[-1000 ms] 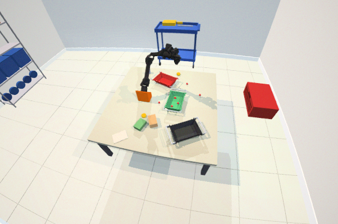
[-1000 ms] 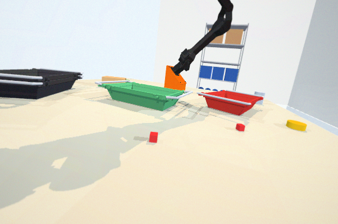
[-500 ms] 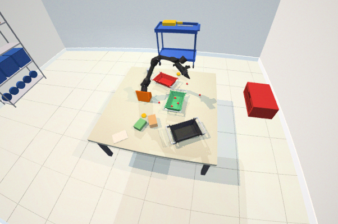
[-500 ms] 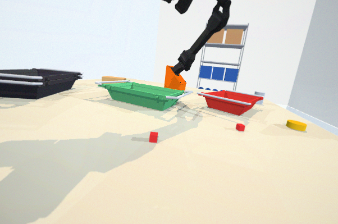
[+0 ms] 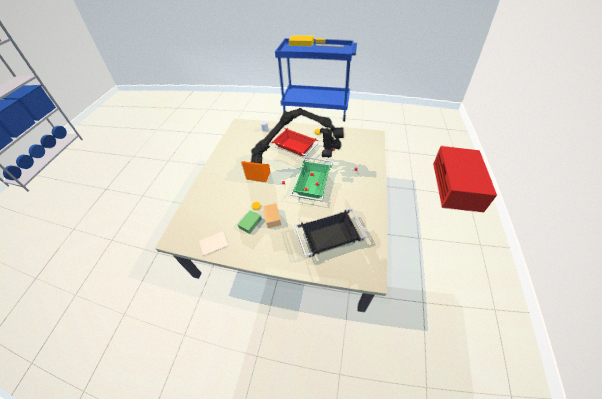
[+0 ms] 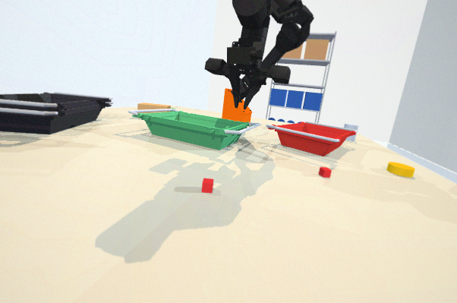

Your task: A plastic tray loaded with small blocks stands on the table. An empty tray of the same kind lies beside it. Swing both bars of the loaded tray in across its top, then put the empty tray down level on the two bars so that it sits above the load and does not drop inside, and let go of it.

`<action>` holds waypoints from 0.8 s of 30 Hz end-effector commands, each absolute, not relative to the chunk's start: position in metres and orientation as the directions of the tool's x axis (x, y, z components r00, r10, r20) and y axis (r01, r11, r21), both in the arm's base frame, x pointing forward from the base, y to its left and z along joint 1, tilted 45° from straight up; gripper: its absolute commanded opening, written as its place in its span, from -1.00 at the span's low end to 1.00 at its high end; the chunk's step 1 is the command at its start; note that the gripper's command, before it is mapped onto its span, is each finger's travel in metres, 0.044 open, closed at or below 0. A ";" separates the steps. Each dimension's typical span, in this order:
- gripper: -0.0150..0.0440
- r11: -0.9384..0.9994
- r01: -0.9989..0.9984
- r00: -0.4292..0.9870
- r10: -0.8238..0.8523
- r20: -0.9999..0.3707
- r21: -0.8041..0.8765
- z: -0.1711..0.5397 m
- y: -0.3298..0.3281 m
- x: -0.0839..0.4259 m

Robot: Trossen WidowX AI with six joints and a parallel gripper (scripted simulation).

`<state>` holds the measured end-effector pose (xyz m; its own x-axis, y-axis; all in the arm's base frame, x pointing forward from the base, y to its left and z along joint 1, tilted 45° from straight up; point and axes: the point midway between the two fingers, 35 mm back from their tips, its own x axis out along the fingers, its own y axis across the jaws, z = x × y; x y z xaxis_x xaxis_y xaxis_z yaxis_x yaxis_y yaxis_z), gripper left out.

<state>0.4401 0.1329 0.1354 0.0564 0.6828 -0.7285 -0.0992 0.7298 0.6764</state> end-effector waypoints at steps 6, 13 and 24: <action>-0.22 0.704 -0.021 -0.027 0.710 -0.704 0.710 0.131 0.151 0.429; -0.22 0.704 -0.021 -0.027 0.710 -0.704 0.710 0.121 0.162 0.430; -0.22 0.702 -0.021 -0.027 0.712 -0.702 0.712 0.090 0.194 0.428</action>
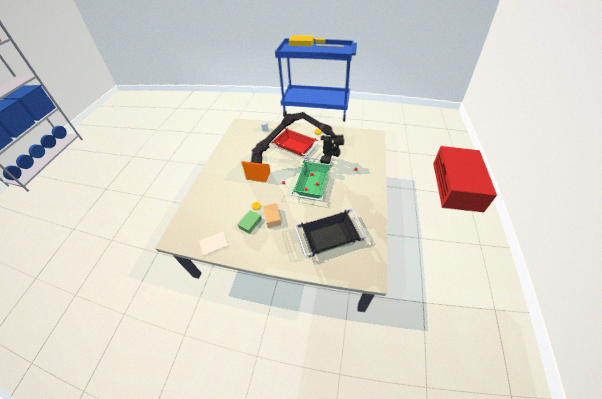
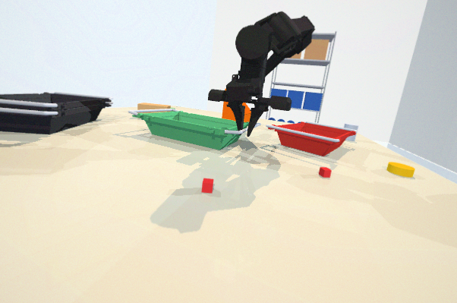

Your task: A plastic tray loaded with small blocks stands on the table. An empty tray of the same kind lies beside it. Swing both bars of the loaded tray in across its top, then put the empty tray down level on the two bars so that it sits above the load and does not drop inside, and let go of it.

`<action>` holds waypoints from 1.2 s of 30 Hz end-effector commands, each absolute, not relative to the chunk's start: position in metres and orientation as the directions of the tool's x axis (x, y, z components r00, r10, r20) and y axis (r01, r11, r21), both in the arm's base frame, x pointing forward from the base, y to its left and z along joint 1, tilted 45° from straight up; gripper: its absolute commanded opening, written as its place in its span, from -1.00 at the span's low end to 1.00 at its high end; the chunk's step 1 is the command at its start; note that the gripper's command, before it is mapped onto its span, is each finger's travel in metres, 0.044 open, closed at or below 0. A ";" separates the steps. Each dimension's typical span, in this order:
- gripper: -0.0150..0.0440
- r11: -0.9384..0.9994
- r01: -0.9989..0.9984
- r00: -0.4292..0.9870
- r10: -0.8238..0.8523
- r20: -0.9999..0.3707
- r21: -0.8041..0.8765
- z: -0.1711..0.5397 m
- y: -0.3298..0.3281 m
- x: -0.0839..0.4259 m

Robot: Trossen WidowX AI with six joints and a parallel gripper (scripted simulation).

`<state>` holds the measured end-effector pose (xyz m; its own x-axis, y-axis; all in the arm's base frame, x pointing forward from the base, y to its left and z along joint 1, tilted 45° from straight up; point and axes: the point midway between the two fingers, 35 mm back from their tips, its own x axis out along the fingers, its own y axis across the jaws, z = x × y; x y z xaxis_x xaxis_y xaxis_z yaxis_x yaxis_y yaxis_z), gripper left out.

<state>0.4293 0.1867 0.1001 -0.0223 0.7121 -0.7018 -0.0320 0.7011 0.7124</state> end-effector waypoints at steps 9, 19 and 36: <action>-0.22 0.702 -0.021 -0.027 0.711 -0.703 0.711 0.093 0.183 0.428; -0.22 0.704 -0.021 -0.027 0.710 -0.704 0.710 0.093 0.151 0.429; -0.22 0.705 -0.021 -0.027 0.709 -0.705 0.709 0.046 0.131 0.430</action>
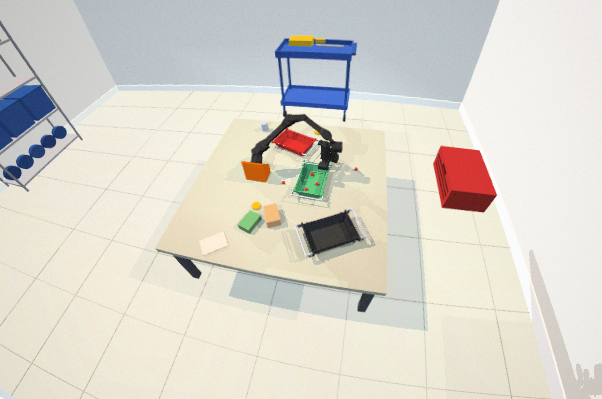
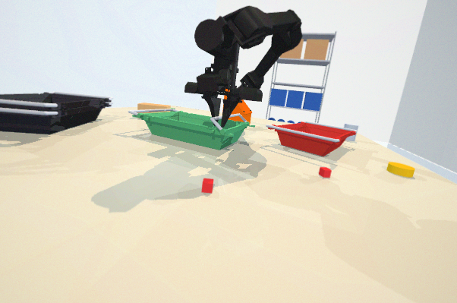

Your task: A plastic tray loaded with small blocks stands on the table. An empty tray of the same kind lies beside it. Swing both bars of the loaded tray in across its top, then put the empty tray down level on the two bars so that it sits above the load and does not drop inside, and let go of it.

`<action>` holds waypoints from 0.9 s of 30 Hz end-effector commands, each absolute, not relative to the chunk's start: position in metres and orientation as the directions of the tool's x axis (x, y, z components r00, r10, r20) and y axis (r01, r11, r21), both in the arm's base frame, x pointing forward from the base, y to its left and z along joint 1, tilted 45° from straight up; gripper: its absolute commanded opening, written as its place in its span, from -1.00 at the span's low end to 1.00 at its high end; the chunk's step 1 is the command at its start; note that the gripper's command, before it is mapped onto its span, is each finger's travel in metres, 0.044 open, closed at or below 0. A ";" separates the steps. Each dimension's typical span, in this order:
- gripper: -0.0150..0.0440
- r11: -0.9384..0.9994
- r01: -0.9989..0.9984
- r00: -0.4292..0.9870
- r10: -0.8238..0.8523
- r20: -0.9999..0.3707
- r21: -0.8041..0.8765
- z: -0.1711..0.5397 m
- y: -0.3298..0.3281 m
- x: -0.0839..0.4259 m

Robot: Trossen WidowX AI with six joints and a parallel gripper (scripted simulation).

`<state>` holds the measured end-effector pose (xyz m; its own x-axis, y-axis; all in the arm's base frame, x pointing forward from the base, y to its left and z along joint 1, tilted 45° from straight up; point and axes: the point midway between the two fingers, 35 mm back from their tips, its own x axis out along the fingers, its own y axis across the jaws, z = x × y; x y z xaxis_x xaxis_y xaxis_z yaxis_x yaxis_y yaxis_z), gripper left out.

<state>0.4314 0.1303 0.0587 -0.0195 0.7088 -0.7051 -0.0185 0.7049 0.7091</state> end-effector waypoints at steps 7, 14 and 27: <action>-0.22 0.706 -0.021 -0.027 0.708 -0.706 0.708 0.063 0.117 0.432; -0.22 0.706 -0.021 -0.027 0.707 -0.706 0.708 0.083 0.102 0.432; -0.22 0.709 -0.012 -0.023 0.705 -0.709 0.705 0.075 0.105 0.433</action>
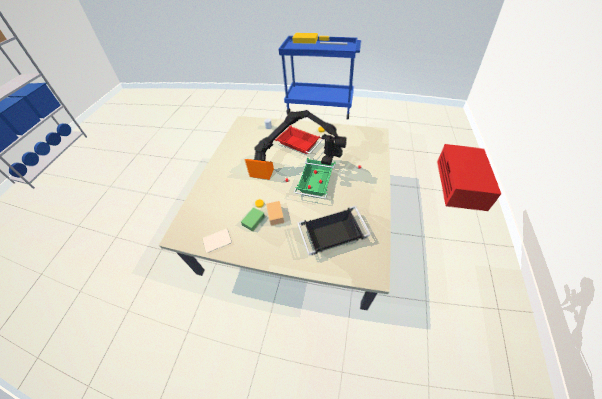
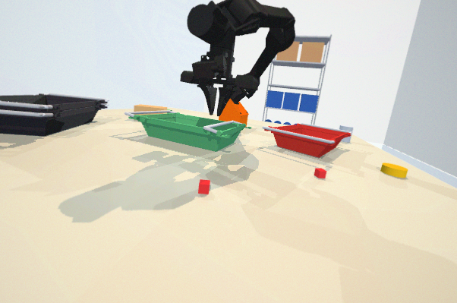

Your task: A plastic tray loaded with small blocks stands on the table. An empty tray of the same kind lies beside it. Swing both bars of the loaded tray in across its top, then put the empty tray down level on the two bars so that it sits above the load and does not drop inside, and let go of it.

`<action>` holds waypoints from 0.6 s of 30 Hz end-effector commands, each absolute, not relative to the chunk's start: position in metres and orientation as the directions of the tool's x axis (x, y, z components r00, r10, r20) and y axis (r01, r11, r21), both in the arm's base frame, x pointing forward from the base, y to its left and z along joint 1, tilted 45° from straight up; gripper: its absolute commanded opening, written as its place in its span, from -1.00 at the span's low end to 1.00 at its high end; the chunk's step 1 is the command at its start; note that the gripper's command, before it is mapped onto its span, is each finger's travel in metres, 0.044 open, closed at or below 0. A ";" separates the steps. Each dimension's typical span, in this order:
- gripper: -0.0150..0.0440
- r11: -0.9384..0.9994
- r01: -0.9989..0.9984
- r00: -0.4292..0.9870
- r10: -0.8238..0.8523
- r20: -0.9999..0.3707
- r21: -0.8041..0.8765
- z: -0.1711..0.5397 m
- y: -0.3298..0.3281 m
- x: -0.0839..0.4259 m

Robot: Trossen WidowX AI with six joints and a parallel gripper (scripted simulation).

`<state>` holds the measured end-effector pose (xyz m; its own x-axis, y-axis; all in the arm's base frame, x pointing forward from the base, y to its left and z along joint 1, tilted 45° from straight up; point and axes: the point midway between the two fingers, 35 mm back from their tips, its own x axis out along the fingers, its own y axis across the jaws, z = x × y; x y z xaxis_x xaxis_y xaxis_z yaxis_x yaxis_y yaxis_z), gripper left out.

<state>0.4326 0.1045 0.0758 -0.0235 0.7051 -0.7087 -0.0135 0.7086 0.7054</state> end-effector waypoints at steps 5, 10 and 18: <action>-0.22 0.709 -0.012 -0.023 0.705 -0.709 0.705 0.075 0.105 0.433; -0.22 0.709 -0.012 -0.023 0.705 -0.709 0.705 0.075 0.105 0.433; -0.22 0.710 -0.009 -0.024 0.704 -0.710 0.704 0.088 0.091 0.435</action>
